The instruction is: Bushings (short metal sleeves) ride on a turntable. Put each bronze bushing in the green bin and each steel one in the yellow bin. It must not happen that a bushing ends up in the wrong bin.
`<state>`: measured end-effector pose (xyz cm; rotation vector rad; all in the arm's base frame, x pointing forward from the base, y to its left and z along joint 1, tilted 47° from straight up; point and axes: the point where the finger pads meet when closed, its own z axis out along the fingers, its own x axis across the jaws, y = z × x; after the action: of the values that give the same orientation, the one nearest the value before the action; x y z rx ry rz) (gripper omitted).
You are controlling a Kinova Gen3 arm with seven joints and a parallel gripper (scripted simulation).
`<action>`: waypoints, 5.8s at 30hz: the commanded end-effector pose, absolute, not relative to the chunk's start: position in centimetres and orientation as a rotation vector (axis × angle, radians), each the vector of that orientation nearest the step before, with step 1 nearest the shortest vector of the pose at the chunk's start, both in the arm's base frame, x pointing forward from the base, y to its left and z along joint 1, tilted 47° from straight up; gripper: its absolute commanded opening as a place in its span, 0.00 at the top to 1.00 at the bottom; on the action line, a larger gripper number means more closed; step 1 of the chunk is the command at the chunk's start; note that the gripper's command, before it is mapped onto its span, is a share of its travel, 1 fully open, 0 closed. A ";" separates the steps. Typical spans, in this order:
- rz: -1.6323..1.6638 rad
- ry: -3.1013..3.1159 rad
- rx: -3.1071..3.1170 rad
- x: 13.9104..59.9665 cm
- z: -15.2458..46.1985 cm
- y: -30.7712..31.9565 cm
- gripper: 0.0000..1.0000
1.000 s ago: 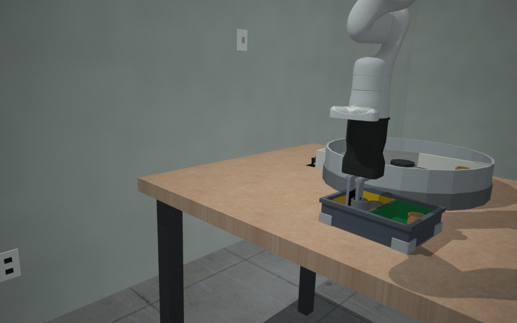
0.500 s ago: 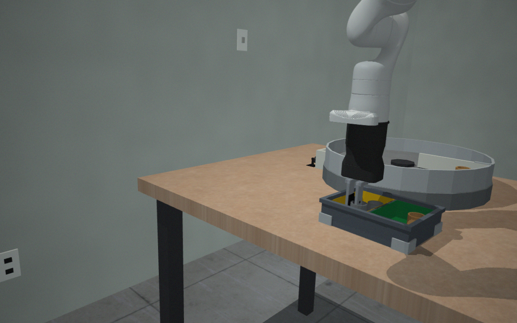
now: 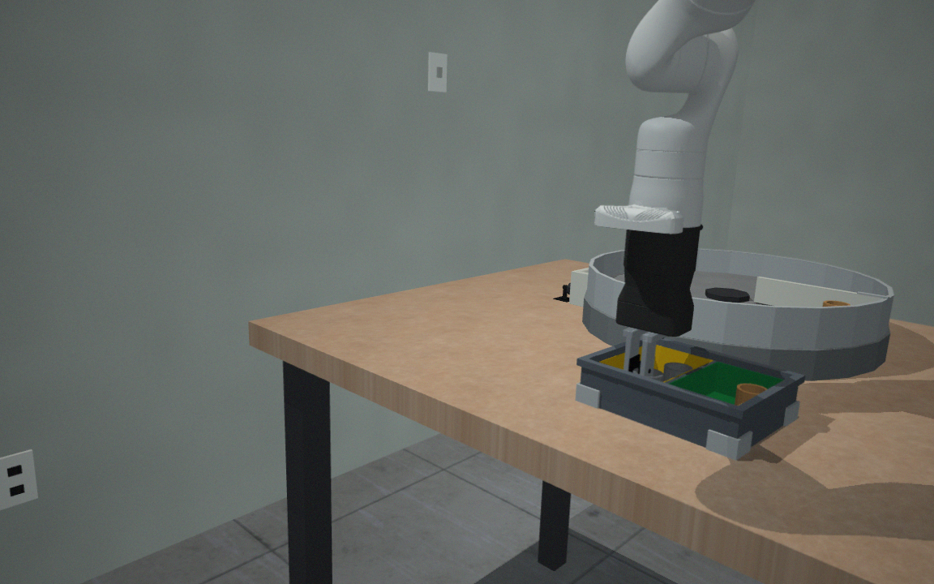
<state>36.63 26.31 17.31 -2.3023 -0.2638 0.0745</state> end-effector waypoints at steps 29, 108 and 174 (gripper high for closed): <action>0.076 -0.263 -2.302 36.5 16.6 27.0 0.58; 0.076 -0.263 -2.302 36.6 16.9 26.7 0.58; 0.076 -0.263 -2.302 36.8 18.2 25.4 0.58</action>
<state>36.68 25.53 18.06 -2.3013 -0.2652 0.0807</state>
